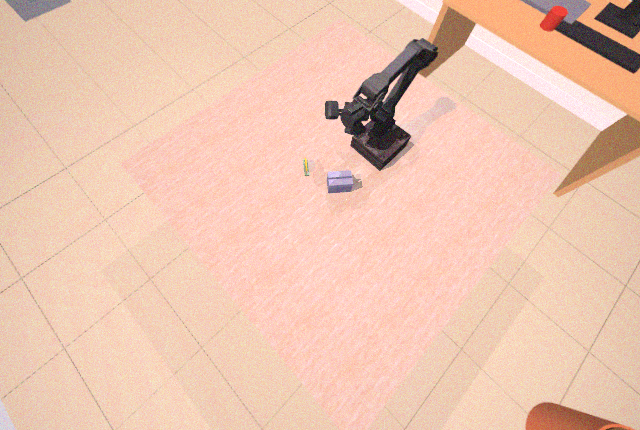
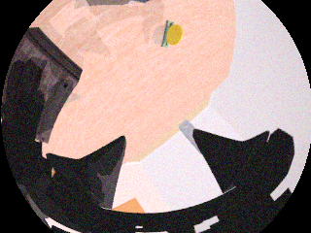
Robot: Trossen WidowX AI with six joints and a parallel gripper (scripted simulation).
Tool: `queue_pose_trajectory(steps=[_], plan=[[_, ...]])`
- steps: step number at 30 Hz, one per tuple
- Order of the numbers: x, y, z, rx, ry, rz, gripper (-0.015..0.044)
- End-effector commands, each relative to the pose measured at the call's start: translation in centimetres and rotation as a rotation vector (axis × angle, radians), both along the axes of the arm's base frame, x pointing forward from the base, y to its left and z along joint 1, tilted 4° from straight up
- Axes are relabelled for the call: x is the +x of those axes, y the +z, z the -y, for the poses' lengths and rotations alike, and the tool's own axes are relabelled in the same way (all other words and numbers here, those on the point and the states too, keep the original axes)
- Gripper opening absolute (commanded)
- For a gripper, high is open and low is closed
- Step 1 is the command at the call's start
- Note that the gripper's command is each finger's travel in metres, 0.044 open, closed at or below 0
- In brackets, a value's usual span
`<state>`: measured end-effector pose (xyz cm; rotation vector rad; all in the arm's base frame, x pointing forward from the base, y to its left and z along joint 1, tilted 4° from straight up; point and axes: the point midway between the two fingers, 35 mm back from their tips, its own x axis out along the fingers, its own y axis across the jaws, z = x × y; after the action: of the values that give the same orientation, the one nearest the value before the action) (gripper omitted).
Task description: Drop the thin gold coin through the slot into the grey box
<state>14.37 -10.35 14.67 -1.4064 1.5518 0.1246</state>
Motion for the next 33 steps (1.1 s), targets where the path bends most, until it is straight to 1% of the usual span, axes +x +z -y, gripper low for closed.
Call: queue_pose_trajectory(steps=[1,4,9,15,21,26,33], plan=[[0.1,0.0,0.0,0.005,-0.007,0.006,0.0374],[1.1,0.0,-0.2,0.084,-0.118,0.090,0.0295],[3.6,0.0,-0.6,0.261,-0.474,0.344,0.0164],[7.0,-0.3,-1.0,0.441,-1.001,0.653,0.0161],[10.5,-1.0,-1.2,0.553,-1.579,0.917,0.0161],[13.4,-2.0,-0.8,0.568,-2.096,1.099,0.0161],[16.4,-3.3,-0.1,0.490,-2.625,1.229,0.0161]])
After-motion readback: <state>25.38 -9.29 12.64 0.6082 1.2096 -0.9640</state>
